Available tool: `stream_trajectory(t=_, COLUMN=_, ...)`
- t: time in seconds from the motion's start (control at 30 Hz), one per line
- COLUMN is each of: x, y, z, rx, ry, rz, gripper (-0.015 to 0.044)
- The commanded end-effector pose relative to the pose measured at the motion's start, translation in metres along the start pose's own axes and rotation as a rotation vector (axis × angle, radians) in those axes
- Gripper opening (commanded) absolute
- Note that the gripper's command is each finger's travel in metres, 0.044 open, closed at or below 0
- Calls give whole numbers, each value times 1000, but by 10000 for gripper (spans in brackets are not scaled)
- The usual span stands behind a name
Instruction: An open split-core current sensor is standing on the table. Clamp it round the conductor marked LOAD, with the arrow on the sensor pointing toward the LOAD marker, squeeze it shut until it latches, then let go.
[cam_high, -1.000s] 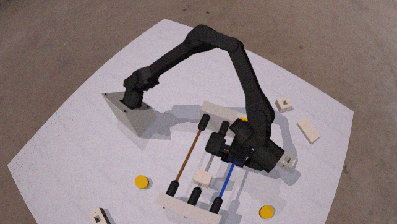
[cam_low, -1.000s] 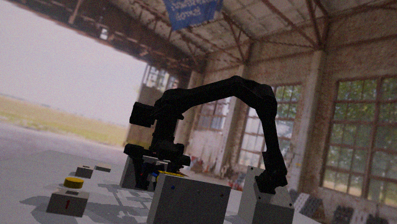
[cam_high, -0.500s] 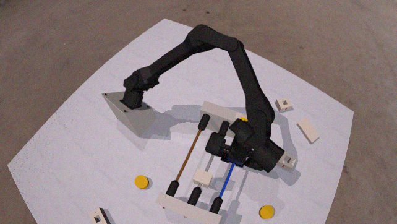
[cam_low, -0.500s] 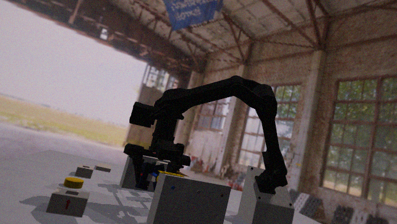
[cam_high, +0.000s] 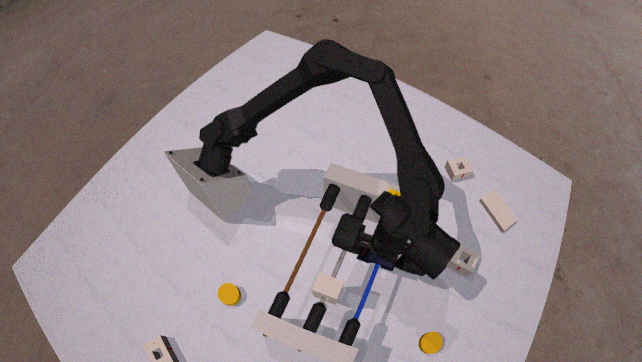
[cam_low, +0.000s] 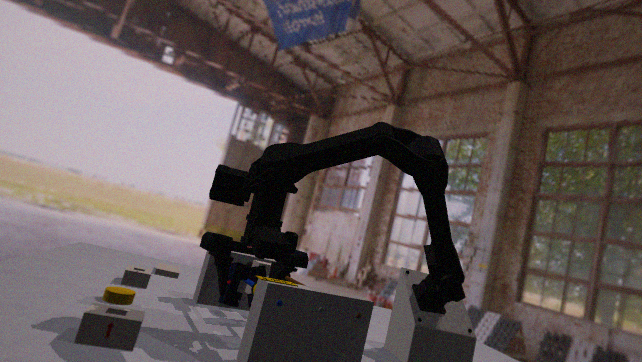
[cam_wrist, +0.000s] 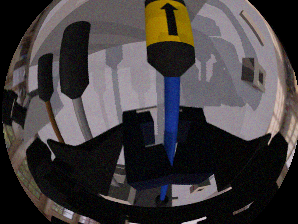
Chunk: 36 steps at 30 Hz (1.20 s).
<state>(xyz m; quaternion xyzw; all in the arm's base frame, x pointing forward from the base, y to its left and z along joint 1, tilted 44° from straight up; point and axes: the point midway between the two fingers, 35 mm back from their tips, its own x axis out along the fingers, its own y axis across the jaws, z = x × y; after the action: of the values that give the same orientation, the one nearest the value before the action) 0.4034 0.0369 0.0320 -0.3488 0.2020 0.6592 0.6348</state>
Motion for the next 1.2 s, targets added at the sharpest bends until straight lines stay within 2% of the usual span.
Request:
stream_trajectory(t=0.0, x=-8, y=-2, z=-9, rx=4, ry=18, rz=-20, gripper=0)
stream_trajectory(t=1.17, x=0, y=0, z=0, rx=0, ry=0, rz=0, gripper=0)
